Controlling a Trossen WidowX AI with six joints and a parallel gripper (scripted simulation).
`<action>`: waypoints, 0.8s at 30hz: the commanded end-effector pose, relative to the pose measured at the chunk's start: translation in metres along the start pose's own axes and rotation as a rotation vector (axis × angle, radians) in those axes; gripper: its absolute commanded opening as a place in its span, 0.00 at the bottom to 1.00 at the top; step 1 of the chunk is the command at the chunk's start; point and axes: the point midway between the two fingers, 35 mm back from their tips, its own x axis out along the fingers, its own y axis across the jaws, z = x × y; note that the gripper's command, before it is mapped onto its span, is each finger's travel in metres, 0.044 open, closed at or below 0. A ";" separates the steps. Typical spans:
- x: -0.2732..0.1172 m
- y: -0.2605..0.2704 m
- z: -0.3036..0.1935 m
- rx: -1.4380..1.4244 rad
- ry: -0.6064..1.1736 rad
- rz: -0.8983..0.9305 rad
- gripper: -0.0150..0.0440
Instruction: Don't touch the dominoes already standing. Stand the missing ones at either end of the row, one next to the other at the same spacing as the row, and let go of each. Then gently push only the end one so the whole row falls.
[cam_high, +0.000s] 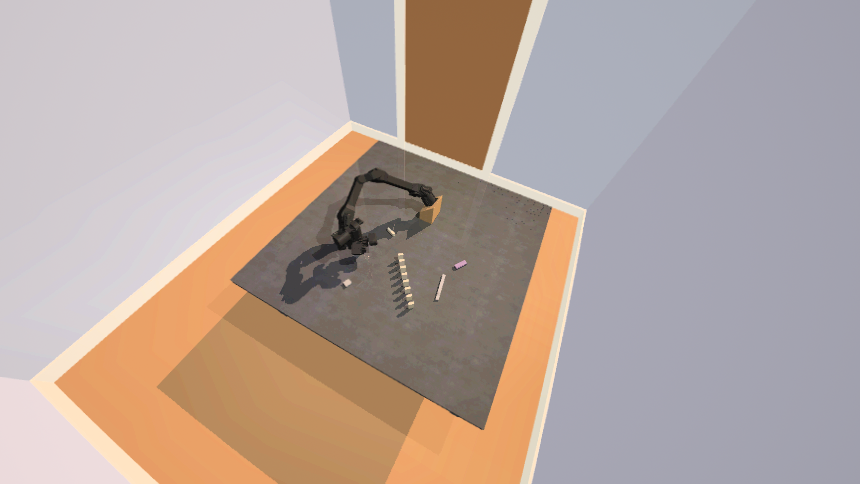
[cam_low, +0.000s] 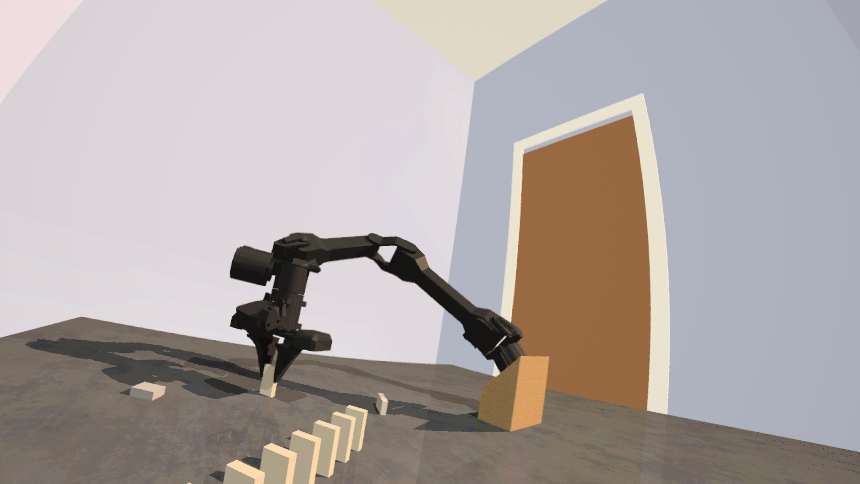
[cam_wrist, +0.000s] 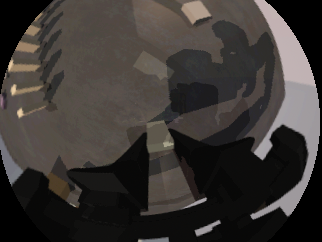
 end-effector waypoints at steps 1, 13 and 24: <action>0.001 0.000 0.000 -0.007 0.000 0.001 0.44; -0.133 0.002 0.000 -0.101 -0.026 -0.034 0.44; -0.138 0.092 0.035 -0.061 -0.035 0.004 0.44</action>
